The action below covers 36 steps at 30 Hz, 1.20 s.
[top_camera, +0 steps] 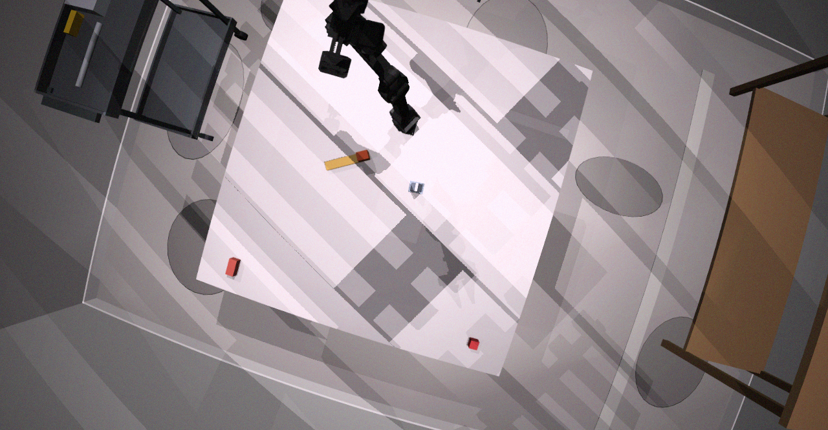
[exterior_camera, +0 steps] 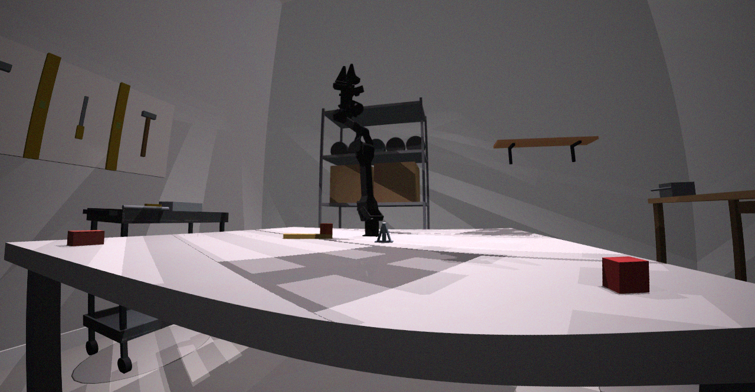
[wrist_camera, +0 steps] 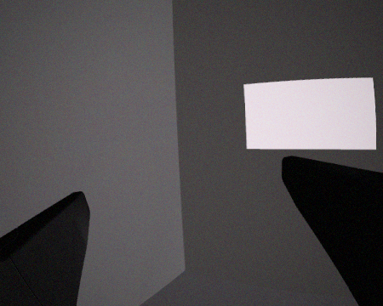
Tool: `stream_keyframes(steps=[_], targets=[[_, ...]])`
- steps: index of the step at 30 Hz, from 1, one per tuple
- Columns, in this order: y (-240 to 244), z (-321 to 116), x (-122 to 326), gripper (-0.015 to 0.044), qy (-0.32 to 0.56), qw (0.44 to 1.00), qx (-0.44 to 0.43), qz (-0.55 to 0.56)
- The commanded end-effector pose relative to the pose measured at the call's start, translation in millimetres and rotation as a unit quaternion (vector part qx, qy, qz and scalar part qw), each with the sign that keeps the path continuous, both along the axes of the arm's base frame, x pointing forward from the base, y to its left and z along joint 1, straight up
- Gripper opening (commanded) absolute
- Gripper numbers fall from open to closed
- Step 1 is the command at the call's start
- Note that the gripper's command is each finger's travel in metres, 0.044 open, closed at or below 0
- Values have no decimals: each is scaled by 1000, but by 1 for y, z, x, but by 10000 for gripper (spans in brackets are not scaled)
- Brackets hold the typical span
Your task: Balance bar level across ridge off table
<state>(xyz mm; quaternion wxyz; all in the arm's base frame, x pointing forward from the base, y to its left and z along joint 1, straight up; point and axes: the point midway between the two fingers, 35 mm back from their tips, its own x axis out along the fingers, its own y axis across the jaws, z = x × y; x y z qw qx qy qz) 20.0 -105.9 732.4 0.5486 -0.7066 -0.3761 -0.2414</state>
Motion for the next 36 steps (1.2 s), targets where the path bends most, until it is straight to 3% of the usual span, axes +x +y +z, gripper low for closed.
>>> stream_keyframes(steps=[1,4,19,36], targets=[[-1,0,0,374,-1,1000,1,1],[-9,4,-4,315,-16,1000,20,8],[-126,13,-16,315,-135,952,258,93],[-266,-59,27,315,-196,805,544,134]])
